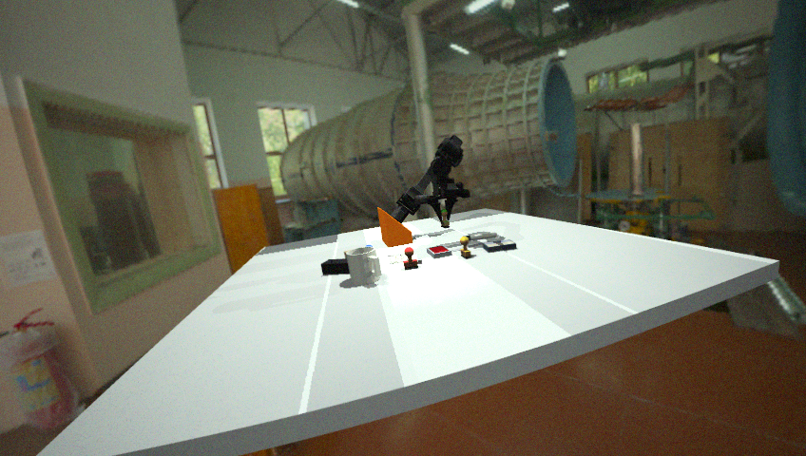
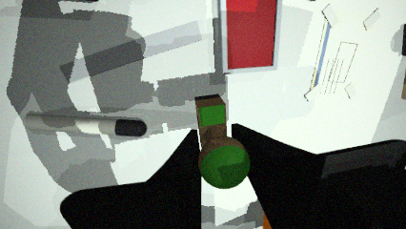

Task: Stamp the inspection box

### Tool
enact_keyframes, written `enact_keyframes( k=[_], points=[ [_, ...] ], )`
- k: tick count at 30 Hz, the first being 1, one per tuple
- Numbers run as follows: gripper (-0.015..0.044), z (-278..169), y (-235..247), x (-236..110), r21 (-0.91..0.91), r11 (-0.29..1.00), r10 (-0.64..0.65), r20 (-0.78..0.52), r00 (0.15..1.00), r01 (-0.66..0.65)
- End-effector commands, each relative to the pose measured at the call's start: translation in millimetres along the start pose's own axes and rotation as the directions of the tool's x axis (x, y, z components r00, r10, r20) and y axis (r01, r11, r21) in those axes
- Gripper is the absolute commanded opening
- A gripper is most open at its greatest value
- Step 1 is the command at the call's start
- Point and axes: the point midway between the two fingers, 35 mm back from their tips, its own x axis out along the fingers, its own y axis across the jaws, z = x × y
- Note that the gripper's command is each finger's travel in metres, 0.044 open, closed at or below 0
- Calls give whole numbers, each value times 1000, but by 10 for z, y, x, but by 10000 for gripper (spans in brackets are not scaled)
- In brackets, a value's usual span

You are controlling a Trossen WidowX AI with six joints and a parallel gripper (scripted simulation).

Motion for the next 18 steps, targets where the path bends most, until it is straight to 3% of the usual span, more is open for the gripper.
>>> enact_keyframes(
  k=[1, 18],
  points=[
    [0, 157, -107, -8, -2, 1000, -4, 0, 1000, 4],
    [0, 661, -561, 9, -5, 1000, -5, 2, 1000, 5]
  ],
)
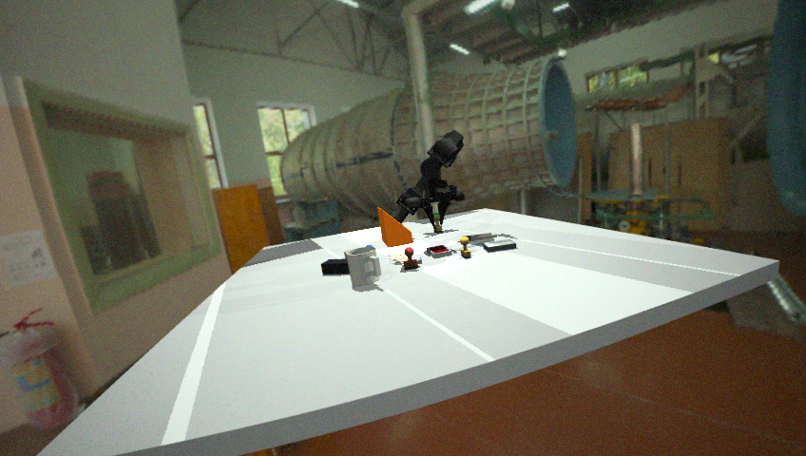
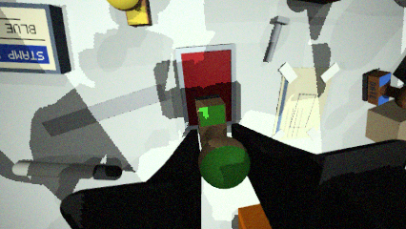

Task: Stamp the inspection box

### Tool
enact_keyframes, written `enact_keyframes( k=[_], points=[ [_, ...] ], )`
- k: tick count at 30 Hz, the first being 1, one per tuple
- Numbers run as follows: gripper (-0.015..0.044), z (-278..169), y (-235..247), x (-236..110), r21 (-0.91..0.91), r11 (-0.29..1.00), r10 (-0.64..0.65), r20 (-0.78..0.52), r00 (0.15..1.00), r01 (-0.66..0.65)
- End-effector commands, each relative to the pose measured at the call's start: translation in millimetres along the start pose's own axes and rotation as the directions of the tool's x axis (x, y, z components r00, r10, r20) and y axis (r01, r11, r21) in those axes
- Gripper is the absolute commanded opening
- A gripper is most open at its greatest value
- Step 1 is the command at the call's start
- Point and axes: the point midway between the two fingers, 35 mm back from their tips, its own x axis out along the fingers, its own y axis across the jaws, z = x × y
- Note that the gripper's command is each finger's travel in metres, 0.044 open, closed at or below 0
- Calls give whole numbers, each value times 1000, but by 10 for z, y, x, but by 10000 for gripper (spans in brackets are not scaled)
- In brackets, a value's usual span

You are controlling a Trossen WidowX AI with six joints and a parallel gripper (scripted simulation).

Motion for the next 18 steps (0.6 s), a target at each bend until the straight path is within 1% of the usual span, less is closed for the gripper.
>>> enact_keyframes(
  k=[1, 18],
  points=[
    [0, 72, -85, 9, -3, 1000, -3, -1, 1000, 3],
    [0, 79, -86, 99, -3, 1000, -4, -1, 1000, 4]
  ],
)
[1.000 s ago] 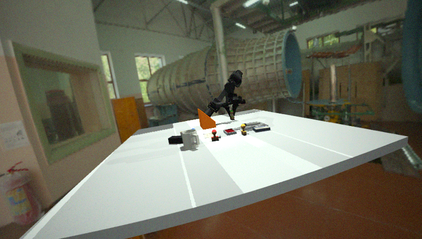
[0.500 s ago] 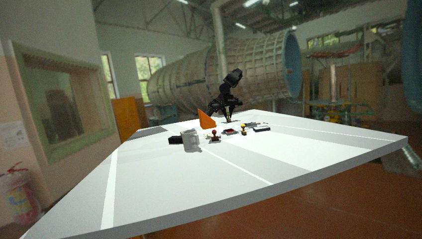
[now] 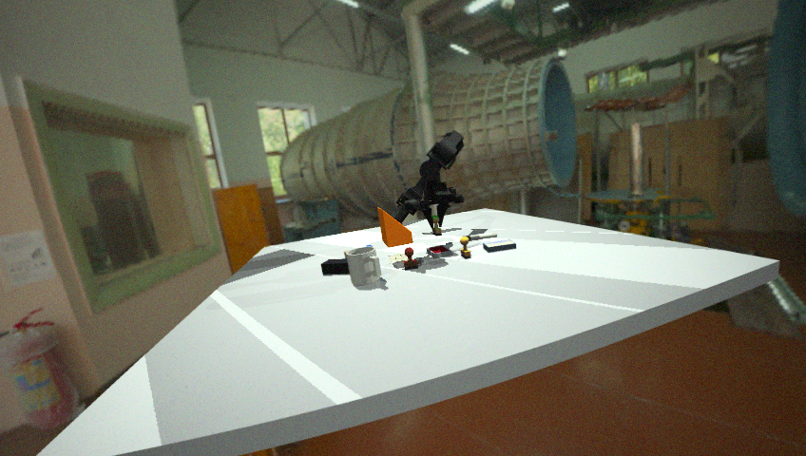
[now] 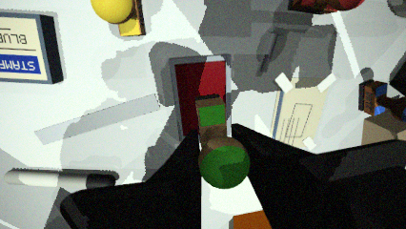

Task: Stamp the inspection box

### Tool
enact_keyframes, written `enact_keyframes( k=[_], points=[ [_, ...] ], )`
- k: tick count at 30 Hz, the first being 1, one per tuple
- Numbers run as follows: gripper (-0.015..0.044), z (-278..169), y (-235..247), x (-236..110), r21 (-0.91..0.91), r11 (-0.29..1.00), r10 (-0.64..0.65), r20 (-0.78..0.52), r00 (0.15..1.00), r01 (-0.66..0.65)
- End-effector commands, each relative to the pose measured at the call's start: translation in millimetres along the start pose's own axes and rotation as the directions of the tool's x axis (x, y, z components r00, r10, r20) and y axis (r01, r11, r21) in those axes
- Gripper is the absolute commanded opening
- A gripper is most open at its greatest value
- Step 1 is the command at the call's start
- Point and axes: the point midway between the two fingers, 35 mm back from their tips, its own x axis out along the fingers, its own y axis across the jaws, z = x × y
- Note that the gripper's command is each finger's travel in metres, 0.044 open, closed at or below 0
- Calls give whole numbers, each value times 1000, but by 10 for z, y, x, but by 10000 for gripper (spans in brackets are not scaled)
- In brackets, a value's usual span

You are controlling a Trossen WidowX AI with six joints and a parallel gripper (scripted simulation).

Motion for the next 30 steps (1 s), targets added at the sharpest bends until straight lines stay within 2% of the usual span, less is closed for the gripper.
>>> enact_keyframes(
  k=[1, 30],
  points=[
    [0, -7, -14, 45, 8, 1000, 1, -5, 1000, -1],
    [0, -3, -11, 237, 5, 1000, 0, -5, 1000, 0]
  ],
)
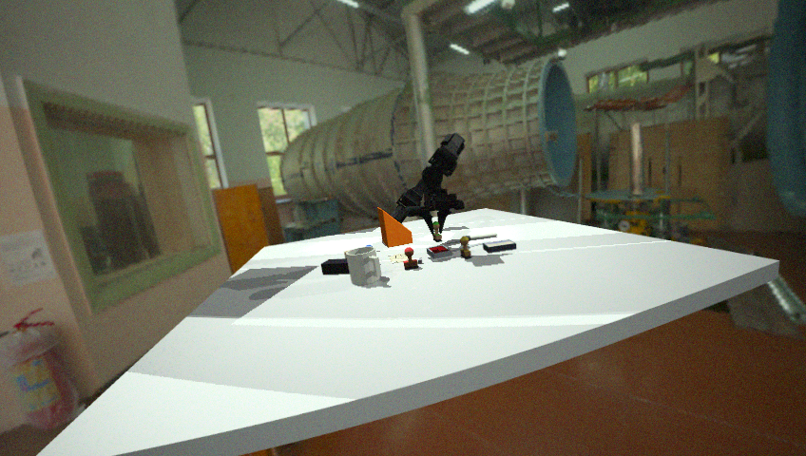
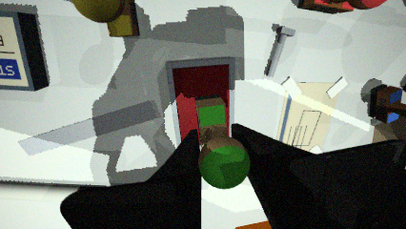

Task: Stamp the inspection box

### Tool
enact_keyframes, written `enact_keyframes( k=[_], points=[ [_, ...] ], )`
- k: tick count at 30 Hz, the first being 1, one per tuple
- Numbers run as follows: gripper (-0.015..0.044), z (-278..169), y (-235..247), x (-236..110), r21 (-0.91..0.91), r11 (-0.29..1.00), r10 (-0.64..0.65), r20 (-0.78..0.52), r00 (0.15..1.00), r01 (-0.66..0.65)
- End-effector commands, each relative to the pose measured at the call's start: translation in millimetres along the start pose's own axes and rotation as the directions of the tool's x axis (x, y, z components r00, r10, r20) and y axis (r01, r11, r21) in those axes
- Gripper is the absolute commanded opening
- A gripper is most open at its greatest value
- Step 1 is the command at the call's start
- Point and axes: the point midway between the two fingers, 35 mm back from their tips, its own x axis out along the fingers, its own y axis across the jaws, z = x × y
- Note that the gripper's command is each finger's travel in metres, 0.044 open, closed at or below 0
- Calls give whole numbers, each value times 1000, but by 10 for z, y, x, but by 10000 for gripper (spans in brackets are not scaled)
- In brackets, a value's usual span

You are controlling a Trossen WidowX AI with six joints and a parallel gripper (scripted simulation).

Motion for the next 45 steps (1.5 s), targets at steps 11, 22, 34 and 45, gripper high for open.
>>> enact_keyframes(
  k=[11, 22, 34, 45],
  points=[
    [0, -14, -1, 110, 7, 1000, 6, -4, 1000, -6],
    [0, -18, 3, 182, 5, 1000, 6, -4, 1000, -6],
    [0, -25, 9, 260, 4, 1000, 7, -4, 1000, -7],
    [0, -27, 11, 284, 2, 1000, 8, -4, 1000, -8]
  ],
)
